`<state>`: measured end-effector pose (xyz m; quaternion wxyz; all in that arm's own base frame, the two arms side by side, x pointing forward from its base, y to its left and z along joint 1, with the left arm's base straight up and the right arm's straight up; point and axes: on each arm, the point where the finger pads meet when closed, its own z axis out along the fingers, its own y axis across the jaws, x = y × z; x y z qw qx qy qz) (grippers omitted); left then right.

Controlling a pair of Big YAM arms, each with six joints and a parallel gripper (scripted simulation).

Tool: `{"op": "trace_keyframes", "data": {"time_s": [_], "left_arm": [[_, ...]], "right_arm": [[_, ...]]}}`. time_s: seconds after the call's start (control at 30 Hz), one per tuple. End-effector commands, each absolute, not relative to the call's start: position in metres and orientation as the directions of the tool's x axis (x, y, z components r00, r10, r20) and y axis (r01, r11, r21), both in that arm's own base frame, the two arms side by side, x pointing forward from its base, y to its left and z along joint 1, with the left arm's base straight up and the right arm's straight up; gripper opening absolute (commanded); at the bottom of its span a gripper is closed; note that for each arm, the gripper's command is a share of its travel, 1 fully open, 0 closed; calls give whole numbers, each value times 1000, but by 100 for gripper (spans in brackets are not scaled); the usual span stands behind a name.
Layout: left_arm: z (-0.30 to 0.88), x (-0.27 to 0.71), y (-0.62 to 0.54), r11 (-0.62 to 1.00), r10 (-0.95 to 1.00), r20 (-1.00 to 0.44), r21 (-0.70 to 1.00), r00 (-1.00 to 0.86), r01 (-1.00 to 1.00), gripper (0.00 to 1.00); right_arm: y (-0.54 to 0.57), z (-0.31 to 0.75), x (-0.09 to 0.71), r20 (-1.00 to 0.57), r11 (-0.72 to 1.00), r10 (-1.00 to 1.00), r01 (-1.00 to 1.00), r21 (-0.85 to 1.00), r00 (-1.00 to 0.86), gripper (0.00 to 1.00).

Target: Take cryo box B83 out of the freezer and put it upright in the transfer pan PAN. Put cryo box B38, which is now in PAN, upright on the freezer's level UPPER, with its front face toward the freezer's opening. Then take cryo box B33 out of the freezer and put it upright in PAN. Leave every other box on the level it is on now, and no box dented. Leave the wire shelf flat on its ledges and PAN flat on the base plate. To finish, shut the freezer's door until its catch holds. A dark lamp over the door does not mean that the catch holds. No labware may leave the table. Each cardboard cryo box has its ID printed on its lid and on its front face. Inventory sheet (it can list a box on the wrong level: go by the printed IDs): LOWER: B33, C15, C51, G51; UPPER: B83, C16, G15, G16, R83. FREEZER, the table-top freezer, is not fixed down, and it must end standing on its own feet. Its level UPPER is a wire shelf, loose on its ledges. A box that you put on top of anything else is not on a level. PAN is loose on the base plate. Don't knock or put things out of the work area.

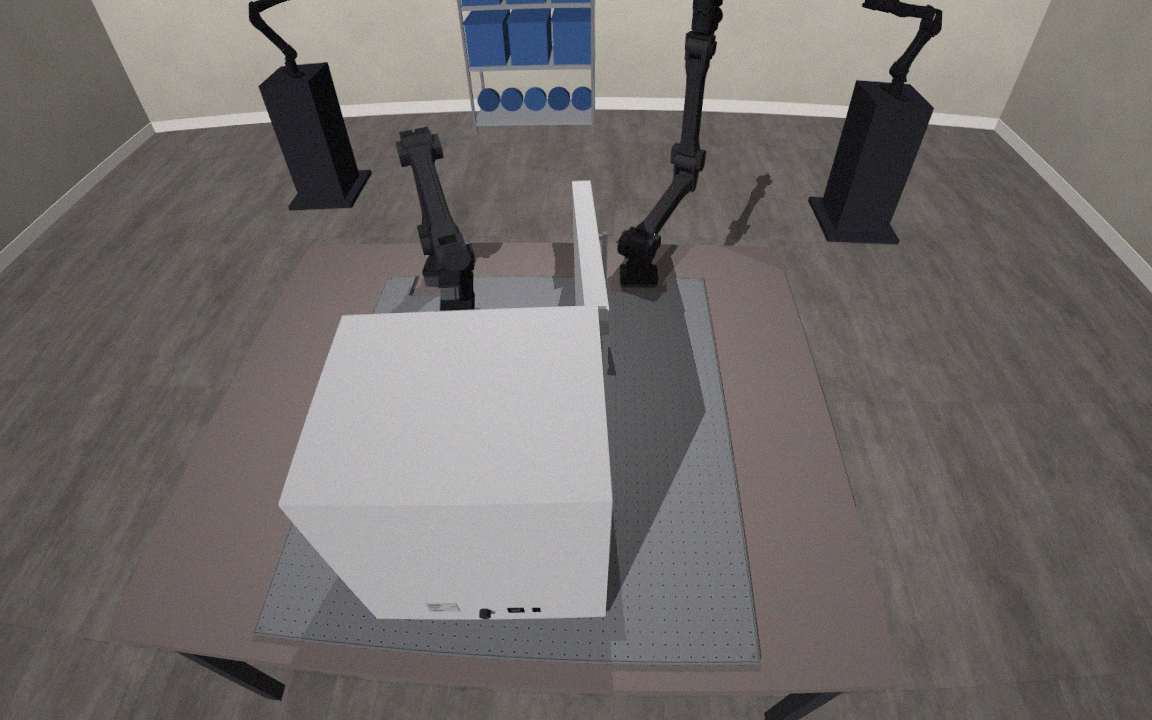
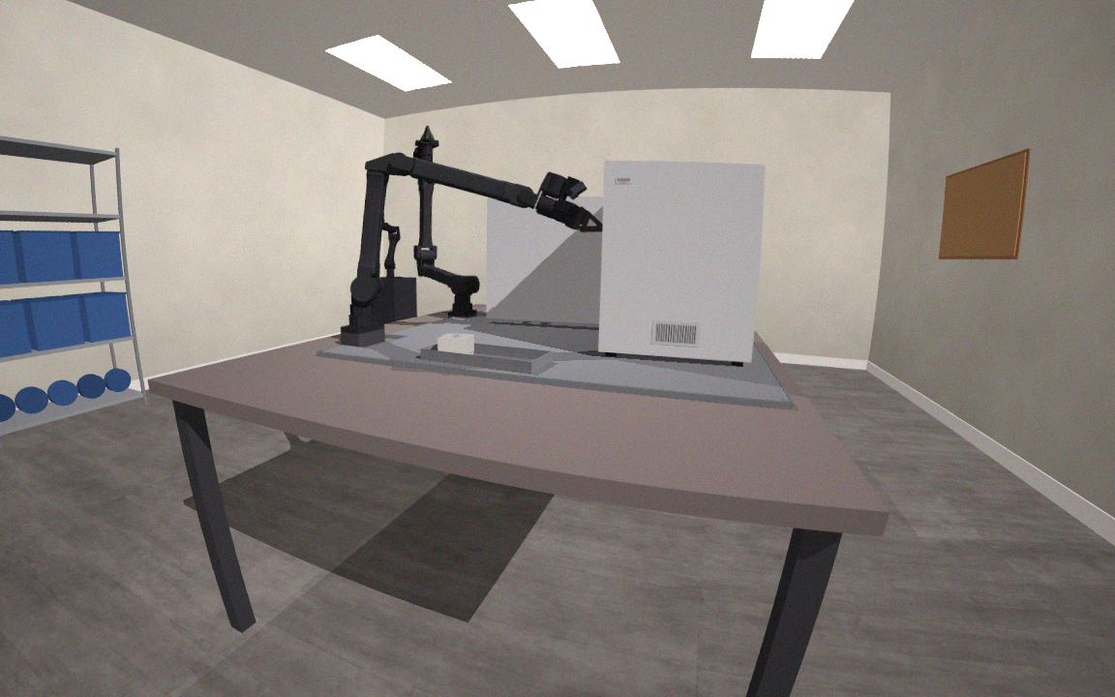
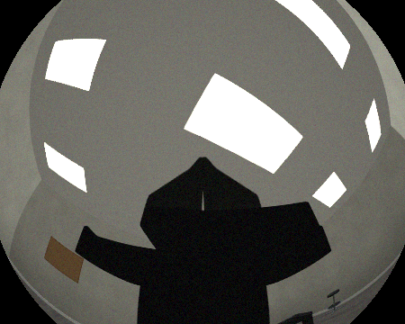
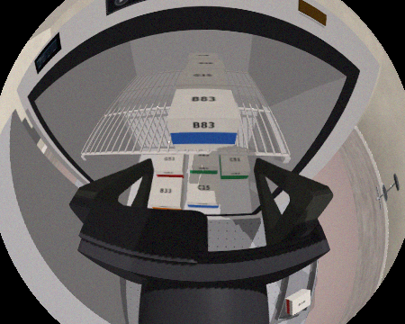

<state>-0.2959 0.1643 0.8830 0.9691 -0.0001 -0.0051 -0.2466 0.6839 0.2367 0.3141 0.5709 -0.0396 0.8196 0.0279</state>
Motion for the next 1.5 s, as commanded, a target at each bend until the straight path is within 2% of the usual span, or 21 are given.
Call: {"op": "trace_keyframes", "data": {"time_s": [0.0,1.47], "left_arm": [[884,-284,159,872,-489,-27,0,872,489,0],[884,-284,159,872,-489,-27,0,872,489,0]], "right_arm": [[234,345,704,-955,996,-20,-91,8,-297,100],[236,343,728,-953,996,-24,-92,4,-303,100]]}}
